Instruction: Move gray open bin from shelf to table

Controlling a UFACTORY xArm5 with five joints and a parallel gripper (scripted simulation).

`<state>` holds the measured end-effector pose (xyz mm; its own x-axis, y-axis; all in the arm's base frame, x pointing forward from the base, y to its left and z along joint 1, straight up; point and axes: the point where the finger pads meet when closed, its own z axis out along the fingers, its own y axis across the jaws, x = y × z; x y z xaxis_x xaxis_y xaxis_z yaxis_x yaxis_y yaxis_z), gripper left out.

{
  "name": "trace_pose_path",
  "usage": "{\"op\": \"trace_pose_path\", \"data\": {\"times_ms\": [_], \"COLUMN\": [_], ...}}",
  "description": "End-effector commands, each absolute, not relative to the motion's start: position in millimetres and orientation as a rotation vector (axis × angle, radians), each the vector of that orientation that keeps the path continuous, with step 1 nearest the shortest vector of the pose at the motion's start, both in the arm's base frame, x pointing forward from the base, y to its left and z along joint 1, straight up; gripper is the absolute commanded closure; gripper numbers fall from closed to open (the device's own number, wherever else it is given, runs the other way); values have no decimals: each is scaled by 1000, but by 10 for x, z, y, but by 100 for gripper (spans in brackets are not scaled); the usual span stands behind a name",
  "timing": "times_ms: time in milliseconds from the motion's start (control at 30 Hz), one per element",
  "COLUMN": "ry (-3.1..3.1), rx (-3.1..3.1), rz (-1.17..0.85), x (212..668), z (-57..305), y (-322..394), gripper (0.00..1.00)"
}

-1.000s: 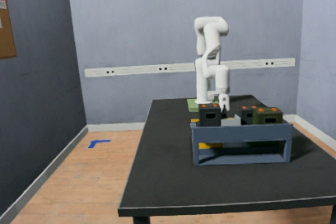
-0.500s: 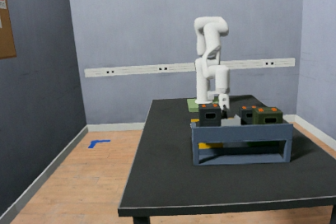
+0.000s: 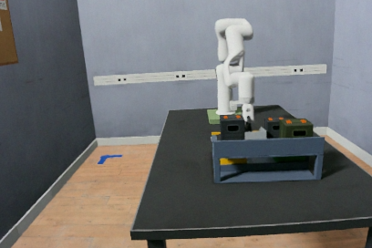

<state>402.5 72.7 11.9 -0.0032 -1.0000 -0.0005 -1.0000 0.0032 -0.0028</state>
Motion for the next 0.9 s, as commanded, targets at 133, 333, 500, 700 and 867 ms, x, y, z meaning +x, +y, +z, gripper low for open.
{"op": "trace_pose_path", "data": {"times_ms": [133,333,500,700,867], "ry": [2221,2221,2221,2223,2223], "rx": [-2214,-2214,-2214,-2216,-2216], "rz": [-6,-6,-6,-10,-10], "x": [4040,4040,4040,4040,4039], "z": [132,132,132,239,357], "y": [730,730,730,730,731], "gripper": [0,0,0,0,0]}}
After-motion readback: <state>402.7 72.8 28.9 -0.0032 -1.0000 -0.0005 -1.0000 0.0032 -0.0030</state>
